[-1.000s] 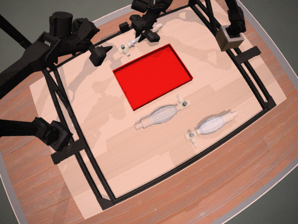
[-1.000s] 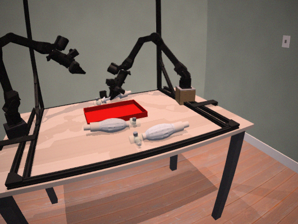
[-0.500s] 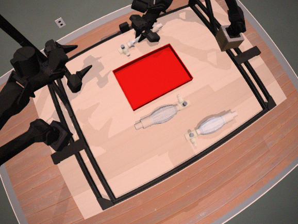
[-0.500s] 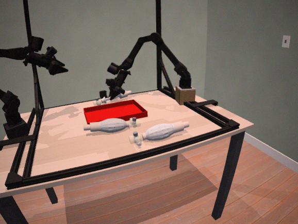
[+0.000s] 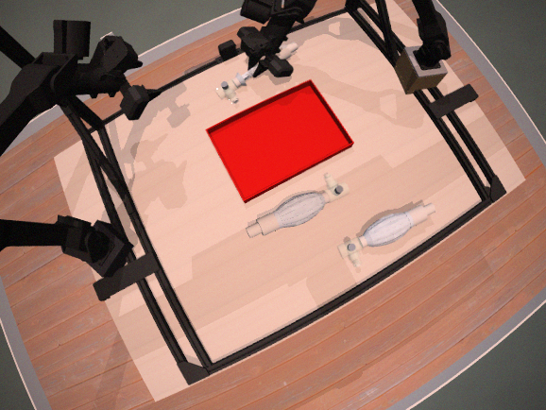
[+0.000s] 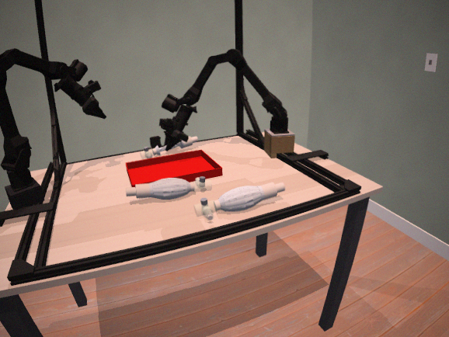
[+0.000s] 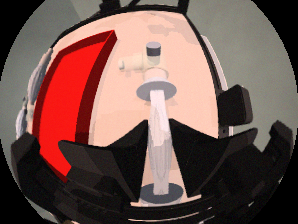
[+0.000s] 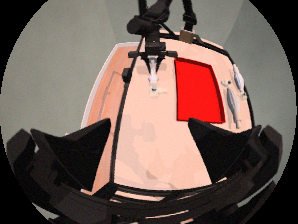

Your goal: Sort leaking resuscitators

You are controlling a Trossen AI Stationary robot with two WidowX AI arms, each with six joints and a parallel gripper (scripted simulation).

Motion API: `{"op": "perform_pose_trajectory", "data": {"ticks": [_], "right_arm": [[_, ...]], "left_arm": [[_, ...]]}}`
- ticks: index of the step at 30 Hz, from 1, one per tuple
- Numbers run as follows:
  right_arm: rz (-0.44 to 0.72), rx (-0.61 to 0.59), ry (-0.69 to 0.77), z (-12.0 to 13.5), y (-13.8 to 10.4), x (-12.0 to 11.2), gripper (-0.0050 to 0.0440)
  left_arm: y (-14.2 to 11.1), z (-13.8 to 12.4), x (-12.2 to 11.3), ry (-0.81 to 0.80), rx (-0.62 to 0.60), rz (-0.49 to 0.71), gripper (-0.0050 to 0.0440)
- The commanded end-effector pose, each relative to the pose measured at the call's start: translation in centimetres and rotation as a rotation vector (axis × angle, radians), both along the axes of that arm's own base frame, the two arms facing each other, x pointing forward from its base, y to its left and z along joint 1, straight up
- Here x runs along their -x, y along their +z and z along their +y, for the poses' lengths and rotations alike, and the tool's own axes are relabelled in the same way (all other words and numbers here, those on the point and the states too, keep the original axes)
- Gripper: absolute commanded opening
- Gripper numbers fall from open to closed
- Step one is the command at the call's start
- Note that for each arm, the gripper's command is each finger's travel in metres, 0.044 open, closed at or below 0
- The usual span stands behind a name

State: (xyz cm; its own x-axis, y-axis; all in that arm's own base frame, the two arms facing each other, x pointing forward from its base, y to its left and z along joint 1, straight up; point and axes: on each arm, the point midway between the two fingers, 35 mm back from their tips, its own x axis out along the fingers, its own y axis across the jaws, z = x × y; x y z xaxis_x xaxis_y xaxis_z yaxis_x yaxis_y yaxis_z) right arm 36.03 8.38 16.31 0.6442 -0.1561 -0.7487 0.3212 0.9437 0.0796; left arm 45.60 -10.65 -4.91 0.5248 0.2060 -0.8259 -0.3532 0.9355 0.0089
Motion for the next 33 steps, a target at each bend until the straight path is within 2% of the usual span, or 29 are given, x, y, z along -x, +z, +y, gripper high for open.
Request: {"op": "perform_pose_trajectory", "data": {"ticks": [1, 12, 18, 19, 21, 24, 33], "right_arm": [[0.023, 0.015, -0.012, 0.4, -0.6, -0.5, 0.0440], [0.068, 0.038, -0.012, 2.1, -1.8, -1.0, 0.0440], [0.068, 0.038, -0.012, 2.1, -1.8, -1.0, 0.0440], [0.063, 0.031, -0.007, 2.0, -1.6, -0.8, 0.0440], [0.063, 0.031, -0.007, 2.0, -1.6, -0.8, 0.0440], [0.063, 0.031, -0.007, 2.0, -1.6, -0.8, 0.0440], [0.063, 0.031, -0.007, 2.0, -1.6, -0.8, 0.0440]], "left_arm": [[0.1, 0.0, -0.1, 0.000, 0.001, -0.004, 0.0000], [0.1, -0.1, -0.1, 0.000, 0.003, -0.006, 0.0000], [0.1, -0.1, -0.1, 0.000, 0.003, -0.006, 0.0000], [7.0, 0.0, -0.1, 0.000, 0.001, -0.004, 0.0000], [7.7, 0.1, 0.2, 0.000, 0.001, -0.004, 0.0000], [10.9, 0.0, -0.1, 0.000, 0.001, -0.004, 0.0000], [11.2, 0.0, -0.1, 0.000, 0.001, -0.004, 0.0000]]}}
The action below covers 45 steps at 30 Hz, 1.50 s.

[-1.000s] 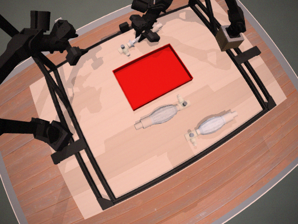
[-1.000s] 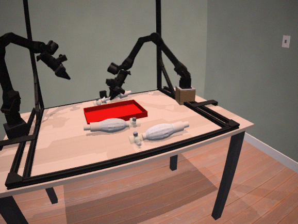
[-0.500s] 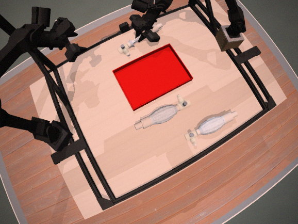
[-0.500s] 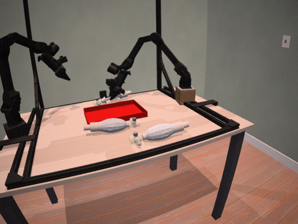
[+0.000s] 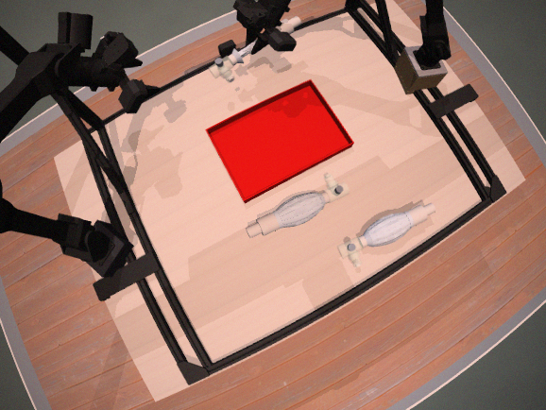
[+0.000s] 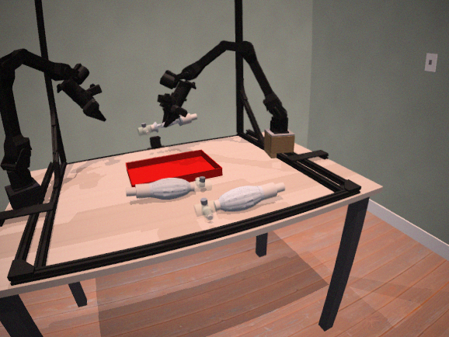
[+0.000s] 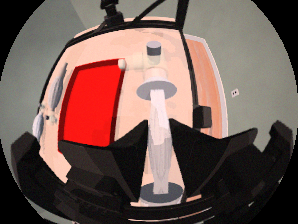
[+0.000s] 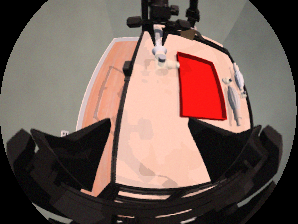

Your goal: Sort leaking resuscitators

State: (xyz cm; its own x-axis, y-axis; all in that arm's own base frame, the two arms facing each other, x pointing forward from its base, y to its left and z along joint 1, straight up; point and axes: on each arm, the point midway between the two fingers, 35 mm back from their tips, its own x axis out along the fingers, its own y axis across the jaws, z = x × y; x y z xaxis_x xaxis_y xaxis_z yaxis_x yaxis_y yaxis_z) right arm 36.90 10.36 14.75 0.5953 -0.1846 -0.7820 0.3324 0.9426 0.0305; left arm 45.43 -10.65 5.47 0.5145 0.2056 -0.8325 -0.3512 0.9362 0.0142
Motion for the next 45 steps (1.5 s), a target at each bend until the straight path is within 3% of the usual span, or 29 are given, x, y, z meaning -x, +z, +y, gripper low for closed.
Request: {"op": "perform_pose_trajectory", "data": {"ticks": [1, 19, 25, 31, 37, 45], "right_arm": [[0.001, 0.001, 0.001, 0.0, 0.0, 0.0, 0.0440], [0.000, 0.000, 0.000, 0.0, 0.0, 0.0, 0.0440], [0.001, 0.000, 0.000, 0.0, 0.0, 0.0, 0.0440], [0.001, 0.000, 0.000, 0.0, 0.0, 0.0, 0.0440], [-0.002, -0.002, -0.001, 0.0, 0.1, 0.0, 0.0440], [-0.002, -0.002, -0.001, 0.0, 0.1, 0.0, 0.0440]], "left_arm": [[0.8, 0.0, -0.3, 0.003, 0.002, -0.017, 0.0000], [0.8, 0.0, -0.3, 0.000, -0.001, 0.001, 0.0000], [7.7, 2.2, 5.8, 0.003, 0.042, -0.113, 0.0000], [11.3, 4.2, 11.3, 0.003, 0.081, -0.219, 0.0000], [10.6, 4.2, 11.6, 0.001, 0.075, -0.200, 0.0000], [12.3, 6.6, 18.1, 0.001, 0.126, -0.346, 0.0000]]}}
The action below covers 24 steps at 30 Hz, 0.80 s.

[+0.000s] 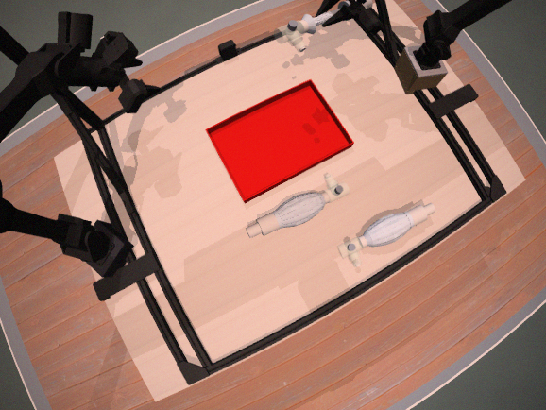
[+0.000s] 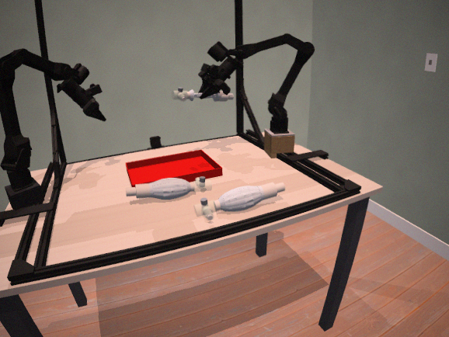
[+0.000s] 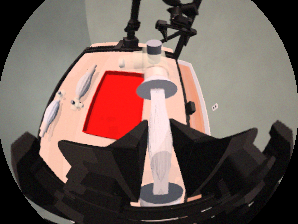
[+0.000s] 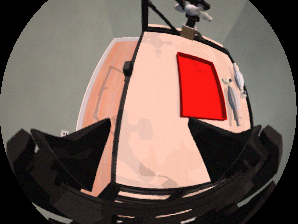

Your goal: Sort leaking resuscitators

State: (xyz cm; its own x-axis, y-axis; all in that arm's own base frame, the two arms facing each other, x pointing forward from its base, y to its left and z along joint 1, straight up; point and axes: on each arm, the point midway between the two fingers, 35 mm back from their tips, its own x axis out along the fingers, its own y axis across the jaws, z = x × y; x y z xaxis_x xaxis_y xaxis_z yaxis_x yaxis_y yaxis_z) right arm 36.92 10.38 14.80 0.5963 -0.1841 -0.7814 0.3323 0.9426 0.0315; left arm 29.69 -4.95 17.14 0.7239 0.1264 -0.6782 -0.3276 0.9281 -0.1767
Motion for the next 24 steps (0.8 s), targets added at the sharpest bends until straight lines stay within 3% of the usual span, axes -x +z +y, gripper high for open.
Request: {"op": "perform_pose_trajectory", "data": {"ticks": [1, 8, 14, 19, 24], "right_arm": [[-0.001, -0.002, -0.001, 0.0, 0.1, 0.0, 0.0440], [-0.001, -0.002, -0.001, 0.0, 0.1, 0.0, 0.0440], [-0.001, -0.001, -0.002, 0.0, 0.0, 0.0, 0.0440], [-0.001, -0.001, -0.002, 0.0, 0.0, 0.0, 0.0440], [-0.001, -0.001, -0.002, 0.0, 0.0, 0.0, 0.0440]], "left_arm": [[0.7, 1.2, 3.1, 0.003, 0.030, -0.089, 0.0000], [0.6, 1.4, 3.8, 0.003, 0.036, -0.107, 0.0000], [-0.2, 2.1, -2.8, -0.026, -0.042, 0.015, 0.0000], [-2.7, 3.9, -8.4, -0.053, -0.082, 0.104, 0.0000], [-2.7, 3.9, -8.4, -0.053, -0.082, 0.104, 0.0000]]}}
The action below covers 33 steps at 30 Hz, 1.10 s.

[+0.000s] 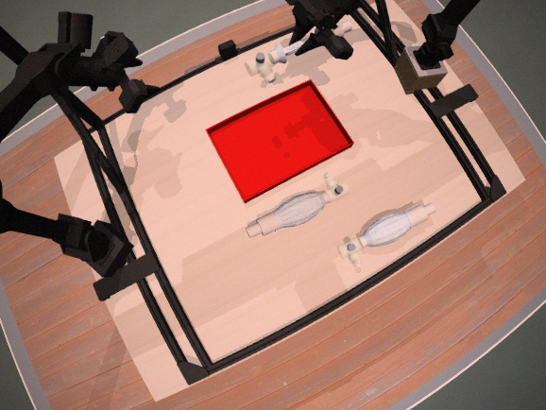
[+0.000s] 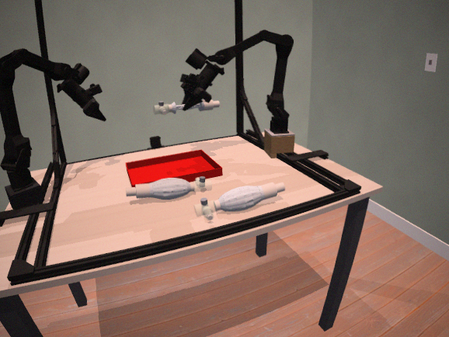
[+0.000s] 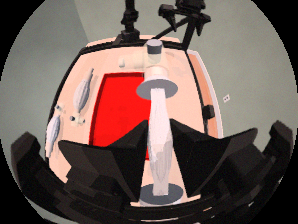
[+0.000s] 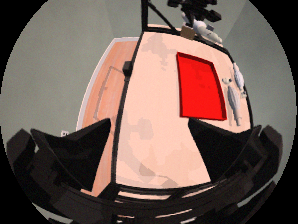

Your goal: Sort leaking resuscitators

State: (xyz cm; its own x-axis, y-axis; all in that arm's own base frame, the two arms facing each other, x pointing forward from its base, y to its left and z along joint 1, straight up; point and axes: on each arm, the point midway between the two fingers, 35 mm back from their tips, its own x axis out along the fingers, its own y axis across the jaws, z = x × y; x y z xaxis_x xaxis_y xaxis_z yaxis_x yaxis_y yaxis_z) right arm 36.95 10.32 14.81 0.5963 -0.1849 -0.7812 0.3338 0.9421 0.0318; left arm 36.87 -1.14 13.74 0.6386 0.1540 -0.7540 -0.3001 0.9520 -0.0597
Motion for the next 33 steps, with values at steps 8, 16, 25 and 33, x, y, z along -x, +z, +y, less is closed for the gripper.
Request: {"op": "perform_pose_trajectory", "data": {"ticks": [8, 16, 25, 33], "right_arm": [[-0.003, -0.001, 0.000, 0.0, 0.1, 0.0, 0.0440], [-0.003, -0.001, 0.000, 0.0, 0.1, 0.0, 0.0440], [-0.001, -0.001, 0.001, 0.0, 0.0, 0.0, 0.0440], [-0.001, -0.001, 0.001, 0.0, 0.0, 0.0, 0.0440]], "left_arm": [[-4.2, 3.3, -6.4, -0.035, -0.022, 0.078, 0.0000], [-7.5, 5.8, -9.5, -0.058, -0.028, 0.116, 0.0000], [-7.5, 5.9, -9.5, -0.058, -0.030, 0.117, 0.0000], [-7.5, 5.9, -9.5, -0.058, -0.030, 0.117, 0.0000]]}}
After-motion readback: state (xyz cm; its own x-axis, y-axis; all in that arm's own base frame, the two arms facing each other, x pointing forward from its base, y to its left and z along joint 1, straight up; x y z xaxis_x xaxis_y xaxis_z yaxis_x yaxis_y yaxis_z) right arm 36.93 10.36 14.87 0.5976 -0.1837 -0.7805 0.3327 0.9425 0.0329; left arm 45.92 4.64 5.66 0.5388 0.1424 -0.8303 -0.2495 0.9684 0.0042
